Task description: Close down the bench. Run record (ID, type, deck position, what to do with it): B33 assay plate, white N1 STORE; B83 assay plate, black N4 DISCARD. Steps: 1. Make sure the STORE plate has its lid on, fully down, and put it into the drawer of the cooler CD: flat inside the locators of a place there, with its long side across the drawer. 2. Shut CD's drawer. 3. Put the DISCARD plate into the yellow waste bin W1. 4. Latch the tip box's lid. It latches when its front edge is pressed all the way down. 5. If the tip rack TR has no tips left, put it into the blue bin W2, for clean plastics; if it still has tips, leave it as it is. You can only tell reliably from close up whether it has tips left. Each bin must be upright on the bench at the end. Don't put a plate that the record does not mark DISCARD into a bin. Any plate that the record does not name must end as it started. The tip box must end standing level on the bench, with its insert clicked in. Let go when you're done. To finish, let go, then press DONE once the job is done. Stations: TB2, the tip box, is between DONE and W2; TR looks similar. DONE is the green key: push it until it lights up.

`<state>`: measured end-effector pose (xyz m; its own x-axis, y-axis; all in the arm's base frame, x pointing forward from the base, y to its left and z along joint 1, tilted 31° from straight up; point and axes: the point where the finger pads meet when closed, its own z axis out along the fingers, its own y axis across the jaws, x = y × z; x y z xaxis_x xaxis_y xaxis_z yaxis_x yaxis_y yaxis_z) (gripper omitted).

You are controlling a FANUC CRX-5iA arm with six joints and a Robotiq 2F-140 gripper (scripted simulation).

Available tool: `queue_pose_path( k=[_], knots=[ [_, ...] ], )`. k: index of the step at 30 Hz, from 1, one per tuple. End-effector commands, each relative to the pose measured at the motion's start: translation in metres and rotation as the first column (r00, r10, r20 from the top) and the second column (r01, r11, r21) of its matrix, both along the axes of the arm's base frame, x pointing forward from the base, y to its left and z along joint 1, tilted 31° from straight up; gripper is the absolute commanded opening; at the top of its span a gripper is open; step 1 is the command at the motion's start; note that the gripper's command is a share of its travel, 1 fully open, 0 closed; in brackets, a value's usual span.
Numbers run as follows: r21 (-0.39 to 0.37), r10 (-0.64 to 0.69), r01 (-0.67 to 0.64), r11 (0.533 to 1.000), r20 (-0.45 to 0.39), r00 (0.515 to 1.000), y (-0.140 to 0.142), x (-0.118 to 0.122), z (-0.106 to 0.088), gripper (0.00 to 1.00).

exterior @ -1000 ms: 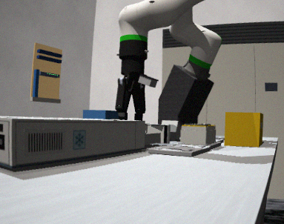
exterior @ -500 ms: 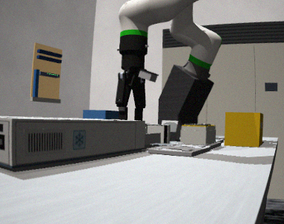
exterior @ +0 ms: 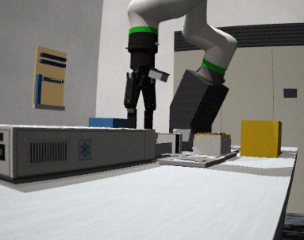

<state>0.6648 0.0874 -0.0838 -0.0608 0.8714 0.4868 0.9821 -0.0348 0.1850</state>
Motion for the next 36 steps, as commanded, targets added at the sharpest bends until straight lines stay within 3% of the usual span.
queue_pose_path(
  k=[1,36],
  knots=[
    [-0.001,-0.001,0.001,1.0,0.002,1.0,-0.003,0.0,0.004,0.65],
    [-0.001,-0.001,0.001,1.0,0.002,1.0,-0.023,-0.007,0.039,0.65]
  ],
)
